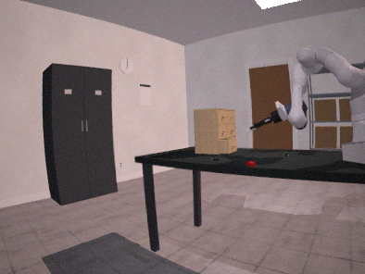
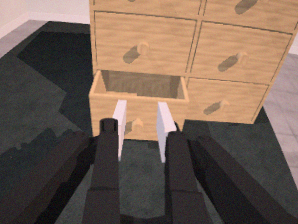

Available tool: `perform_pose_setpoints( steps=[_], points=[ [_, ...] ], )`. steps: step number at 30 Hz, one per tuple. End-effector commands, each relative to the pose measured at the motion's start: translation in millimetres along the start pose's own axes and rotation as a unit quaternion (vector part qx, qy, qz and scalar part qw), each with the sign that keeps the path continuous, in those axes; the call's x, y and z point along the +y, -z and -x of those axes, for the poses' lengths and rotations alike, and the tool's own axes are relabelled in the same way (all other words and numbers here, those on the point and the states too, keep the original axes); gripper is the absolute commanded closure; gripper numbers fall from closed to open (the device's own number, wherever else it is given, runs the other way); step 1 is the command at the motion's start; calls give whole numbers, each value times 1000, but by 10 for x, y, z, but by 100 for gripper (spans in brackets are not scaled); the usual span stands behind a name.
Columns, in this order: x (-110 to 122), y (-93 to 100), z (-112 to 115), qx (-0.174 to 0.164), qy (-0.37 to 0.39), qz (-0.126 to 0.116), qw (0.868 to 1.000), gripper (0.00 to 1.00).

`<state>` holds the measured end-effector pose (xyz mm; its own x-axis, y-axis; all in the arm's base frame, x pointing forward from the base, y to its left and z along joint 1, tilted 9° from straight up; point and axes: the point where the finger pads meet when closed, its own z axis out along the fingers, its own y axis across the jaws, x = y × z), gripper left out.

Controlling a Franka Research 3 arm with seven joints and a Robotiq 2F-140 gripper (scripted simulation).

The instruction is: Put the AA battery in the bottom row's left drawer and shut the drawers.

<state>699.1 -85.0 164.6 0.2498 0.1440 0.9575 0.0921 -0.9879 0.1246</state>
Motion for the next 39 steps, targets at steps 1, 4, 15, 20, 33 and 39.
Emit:
perform_pose_setpoints(
  steps=[1,4,15,20,33,39],
  points=[
    [33,-178,42,-52,-1,-8,999,72],
    [91,-319,30,-114,5,-14,993,72],
    [133,-362,17,-158,8,-17,987,72],
    [164,-364,3,-192,10,-19,981,72],
    [220,-263,-46,-271,10,-20,962,72],
    [236,-145,-84,-314,9,-19,949,72]
  ],
)
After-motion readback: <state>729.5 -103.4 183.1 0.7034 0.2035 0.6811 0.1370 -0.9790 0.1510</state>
